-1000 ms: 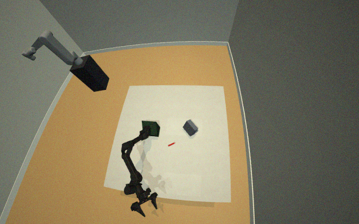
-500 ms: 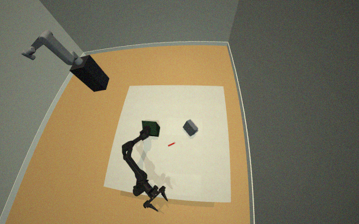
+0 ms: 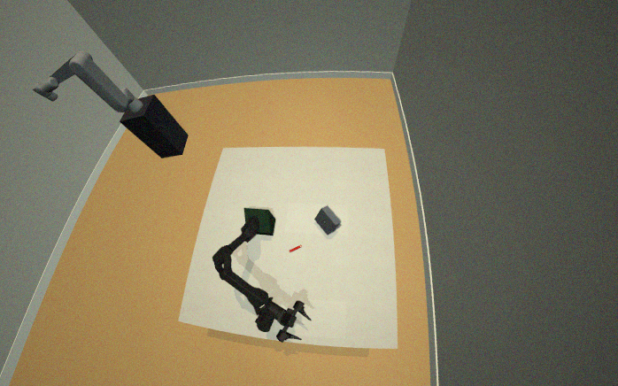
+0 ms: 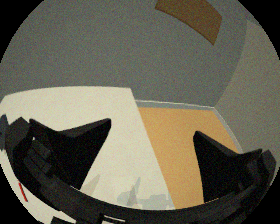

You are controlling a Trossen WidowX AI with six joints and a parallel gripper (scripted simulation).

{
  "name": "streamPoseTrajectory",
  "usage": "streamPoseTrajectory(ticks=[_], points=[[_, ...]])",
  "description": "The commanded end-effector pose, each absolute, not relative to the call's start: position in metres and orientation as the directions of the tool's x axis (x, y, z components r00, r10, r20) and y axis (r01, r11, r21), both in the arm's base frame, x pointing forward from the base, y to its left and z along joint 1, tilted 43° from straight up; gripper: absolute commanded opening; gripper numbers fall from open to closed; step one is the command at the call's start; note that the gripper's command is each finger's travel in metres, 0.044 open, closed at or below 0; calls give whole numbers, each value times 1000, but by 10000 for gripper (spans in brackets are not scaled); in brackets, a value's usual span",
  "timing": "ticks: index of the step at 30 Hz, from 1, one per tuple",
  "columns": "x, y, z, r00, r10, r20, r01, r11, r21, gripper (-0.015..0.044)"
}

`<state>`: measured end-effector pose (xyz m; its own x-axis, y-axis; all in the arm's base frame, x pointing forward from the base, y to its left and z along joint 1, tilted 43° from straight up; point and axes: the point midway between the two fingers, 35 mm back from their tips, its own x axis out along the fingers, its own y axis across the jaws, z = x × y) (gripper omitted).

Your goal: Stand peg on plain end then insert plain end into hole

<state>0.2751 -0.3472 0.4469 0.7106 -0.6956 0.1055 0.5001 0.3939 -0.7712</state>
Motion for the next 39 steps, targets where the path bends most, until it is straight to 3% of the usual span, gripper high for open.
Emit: streamPoseTrajectory(ticks=[1,11,22,31,39], points=[[297,-347,399,706,-707,-39,462,501,-732,440],[333,-319,295,641,-677,-361,353,678,-645,440],[341,-263,192,459,-604,-651,206,785,-584,440],[323,-214,127,245,-569,-785,58,817,-574,440],[294,-174,88,46,-585,-810,-104,803,-587,440]])
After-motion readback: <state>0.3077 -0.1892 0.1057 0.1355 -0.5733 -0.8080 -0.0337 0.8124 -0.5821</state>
